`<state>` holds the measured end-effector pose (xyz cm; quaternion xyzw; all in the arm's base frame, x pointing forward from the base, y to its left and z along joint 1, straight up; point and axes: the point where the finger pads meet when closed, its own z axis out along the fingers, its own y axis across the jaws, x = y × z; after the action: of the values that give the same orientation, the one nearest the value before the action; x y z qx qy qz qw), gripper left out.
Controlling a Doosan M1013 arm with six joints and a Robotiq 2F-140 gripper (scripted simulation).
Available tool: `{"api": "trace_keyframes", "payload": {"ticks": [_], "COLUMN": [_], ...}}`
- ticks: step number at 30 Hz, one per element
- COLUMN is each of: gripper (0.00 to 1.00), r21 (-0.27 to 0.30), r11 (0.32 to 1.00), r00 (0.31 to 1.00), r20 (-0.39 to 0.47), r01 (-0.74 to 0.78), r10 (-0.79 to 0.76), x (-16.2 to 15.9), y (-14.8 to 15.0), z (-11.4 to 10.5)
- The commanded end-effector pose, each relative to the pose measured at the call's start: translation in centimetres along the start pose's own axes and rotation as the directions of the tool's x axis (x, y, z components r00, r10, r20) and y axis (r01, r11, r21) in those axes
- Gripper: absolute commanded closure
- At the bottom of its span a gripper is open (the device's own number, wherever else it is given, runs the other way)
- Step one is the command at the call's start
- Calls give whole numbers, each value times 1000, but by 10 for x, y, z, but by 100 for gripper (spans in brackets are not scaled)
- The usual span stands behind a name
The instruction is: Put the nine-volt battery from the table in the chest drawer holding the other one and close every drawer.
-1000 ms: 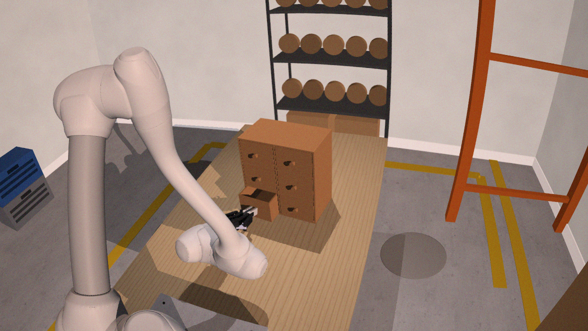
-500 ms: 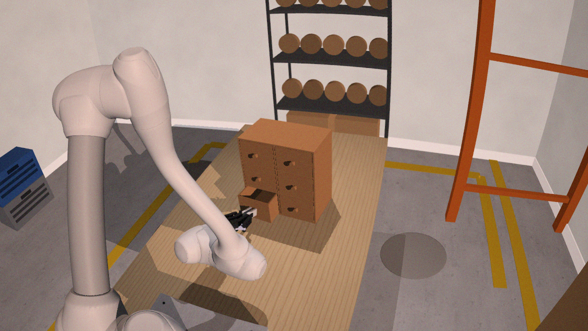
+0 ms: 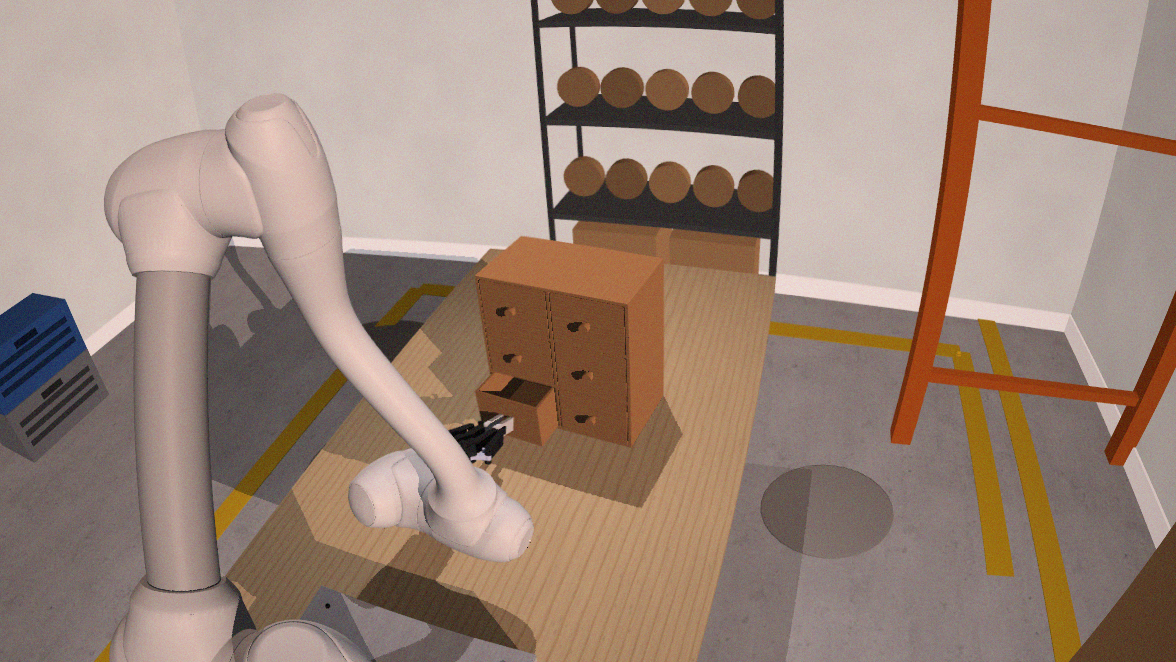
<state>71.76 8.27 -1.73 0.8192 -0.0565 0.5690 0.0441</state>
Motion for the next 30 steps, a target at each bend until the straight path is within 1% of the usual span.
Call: {"api": "trace_keyframes", "payload": {"ticks": [1, 4, 9, 19, 22, 28, 30], "gripper": [90, 87, 80, 80, 80, 80, 80], "r21": [-5, -5, -5, -5, -5, -5, -5], "r11": [1000, 1000, 1000, 1000, 1000, 1000, 1000], "r00": [1000, 1000, 1000, 1000, 1000, 1000, 1000], "r20": [-1, -1, -1, -1, -1, -1, -1], "r01": [-10, -10, -10, -10, -10, -10, -10], "r10": [10, 10, 10, 10, 10, 10, 10], "x": [0, 0, 0, -1, -3, -13, -13], "y": [1, 1, 1, 1, 1, 1, 1], "z": [-2, -2, -2, -4, -12, -39, -39]}}
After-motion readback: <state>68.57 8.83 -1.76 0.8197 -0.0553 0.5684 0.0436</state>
